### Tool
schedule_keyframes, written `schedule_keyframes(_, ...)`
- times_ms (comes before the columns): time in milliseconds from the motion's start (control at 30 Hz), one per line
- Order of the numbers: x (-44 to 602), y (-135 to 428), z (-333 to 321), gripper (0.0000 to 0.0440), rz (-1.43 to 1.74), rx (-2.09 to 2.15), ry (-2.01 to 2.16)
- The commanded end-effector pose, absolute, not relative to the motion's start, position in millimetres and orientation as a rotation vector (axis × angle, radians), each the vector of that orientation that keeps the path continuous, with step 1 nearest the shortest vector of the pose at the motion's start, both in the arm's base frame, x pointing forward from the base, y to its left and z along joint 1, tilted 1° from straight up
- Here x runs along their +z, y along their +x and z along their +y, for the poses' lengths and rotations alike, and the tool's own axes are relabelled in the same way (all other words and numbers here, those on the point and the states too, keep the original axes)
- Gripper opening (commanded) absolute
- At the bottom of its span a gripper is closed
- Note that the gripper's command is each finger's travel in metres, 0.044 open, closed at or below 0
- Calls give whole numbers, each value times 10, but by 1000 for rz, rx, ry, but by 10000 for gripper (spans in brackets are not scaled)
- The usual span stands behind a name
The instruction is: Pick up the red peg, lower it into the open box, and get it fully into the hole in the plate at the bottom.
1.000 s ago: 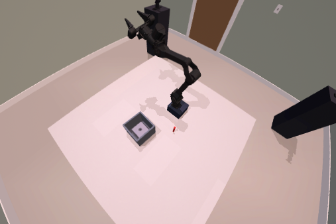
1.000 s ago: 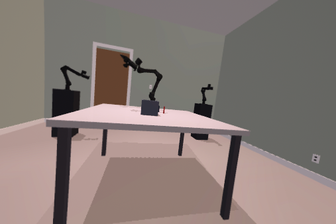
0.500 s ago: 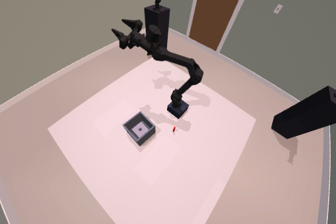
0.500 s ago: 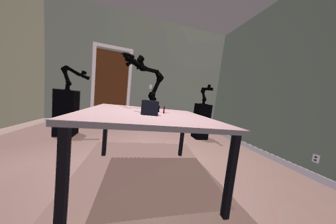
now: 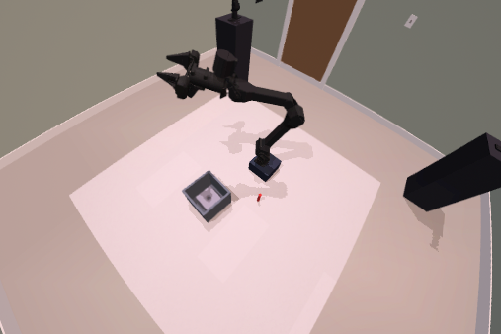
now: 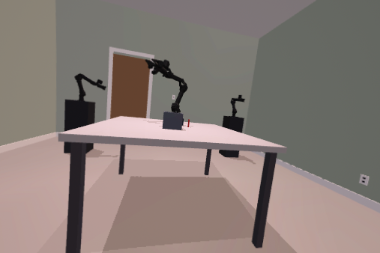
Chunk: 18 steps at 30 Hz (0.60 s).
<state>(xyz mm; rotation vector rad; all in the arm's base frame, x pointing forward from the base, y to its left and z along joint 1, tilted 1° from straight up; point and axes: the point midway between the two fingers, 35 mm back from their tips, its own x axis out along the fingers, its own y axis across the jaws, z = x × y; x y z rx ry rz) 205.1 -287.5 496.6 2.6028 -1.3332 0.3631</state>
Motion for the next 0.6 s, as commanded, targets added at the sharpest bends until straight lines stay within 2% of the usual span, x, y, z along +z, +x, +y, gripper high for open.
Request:
schedule_keyframes(0, 4942, 2213, -2698, 440, -1264, 353, 2683)
schedule_keyframes(567, 4577, 2951, -1816, 440, -841, 120, 3001)
